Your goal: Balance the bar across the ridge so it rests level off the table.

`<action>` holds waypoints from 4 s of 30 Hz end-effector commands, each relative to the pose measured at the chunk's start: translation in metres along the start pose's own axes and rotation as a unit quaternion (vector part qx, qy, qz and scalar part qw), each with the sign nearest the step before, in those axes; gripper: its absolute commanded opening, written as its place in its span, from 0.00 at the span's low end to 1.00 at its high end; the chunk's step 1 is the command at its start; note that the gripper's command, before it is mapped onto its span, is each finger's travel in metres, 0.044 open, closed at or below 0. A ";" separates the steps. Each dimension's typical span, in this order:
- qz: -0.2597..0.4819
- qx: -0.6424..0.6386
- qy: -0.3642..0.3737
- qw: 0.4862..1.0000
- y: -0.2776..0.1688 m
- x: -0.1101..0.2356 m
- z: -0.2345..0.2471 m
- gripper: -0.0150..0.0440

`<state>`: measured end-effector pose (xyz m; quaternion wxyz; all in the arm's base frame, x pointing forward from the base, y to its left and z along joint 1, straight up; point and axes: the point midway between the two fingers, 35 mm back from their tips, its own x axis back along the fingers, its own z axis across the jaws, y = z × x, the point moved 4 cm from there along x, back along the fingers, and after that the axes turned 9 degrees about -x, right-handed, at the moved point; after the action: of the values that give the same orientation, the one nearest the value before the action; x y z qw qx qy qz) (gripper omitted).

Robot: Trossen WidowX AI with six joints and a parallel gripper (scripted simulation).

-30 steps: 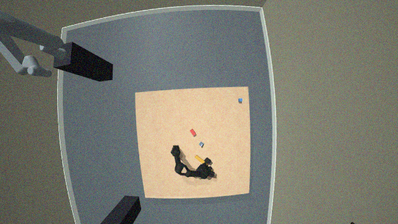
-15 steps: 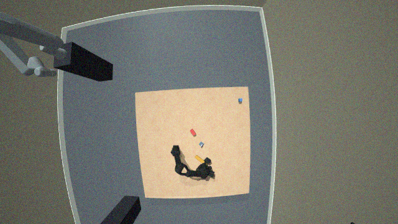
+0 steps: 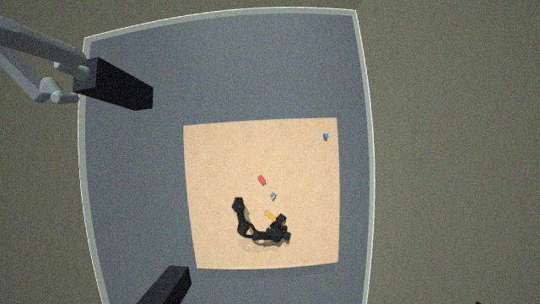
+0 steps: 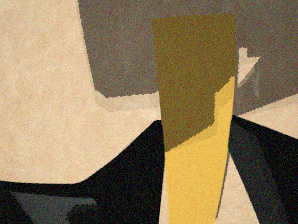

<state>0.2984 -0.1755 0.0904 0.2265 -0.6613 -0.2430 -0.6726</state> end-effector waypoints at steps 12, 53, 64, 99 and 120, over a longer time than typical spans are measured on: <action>-0.001 -0.001 0.001 1.000 0.004 0.034 0.001 0.25; 0.000 0.010 0.004 1.000 -0.031 0.098 0.044 0.25; 0.001 0.021 0.006 1.000 -0.061 0.099 0.075 0.25; 0.005 0.045 0.008 0.999 -0.142 0.089 0.131 0.25; 0.005 0.045 0.008 0.999 -0.142 0.056 0.131 0.25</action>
<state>0.3101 0.0179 0.1468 0.2618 -0.6464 -0.2695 -0.6641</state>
